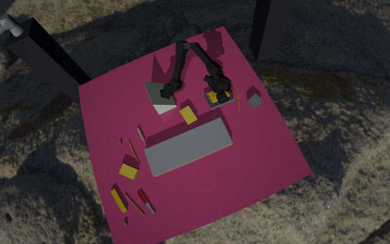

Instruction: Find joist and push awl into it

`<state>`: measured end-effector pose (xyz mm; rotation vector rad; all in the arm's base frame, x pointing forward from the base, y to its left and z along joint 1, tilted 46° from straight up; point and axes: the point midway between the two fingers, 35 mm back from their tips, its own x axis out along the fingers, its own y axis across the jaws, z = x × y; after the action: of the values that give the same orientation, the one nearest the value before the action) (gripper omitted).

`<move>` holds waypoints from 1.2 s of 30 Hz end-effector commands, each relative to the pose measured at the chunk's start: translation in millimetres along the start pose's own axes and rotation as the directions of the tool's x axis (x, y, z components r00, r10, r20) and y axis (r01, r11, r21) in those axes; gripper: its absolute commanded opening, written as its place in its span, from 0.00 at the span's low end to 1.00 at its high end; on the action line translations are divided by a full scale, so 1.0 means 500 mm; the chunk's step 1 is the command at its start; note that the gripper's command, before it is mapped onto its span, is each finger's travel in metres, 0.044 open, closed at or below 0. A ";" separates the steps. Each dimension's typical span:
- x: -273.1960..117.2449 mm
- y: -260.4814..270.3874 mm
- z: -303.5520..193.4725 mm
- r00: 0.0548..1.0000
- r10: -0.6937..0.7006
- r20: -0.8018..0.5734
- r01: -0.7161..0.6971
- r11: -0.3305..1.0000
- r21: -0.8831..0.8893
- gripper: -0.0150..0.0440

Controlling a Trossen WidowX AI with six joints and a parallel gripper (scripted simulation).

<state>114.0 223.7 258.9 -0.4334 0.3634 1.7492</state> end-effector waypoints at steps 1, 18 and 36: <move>0.008 0.003 -0.003 1.000 -0.005 0.002 0.005 1.000 0.002 0.25; 0.043 0.005 -0.007 1.000 -0.008 0.014 0.008 1.000 0.005 0.25; 0.069 0.007 -0.010 1.000 -0.007 0.022 0.007 1.000 0.001 0.39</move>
<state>104.1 250.1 238.2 -0.4137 0.3472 1.7458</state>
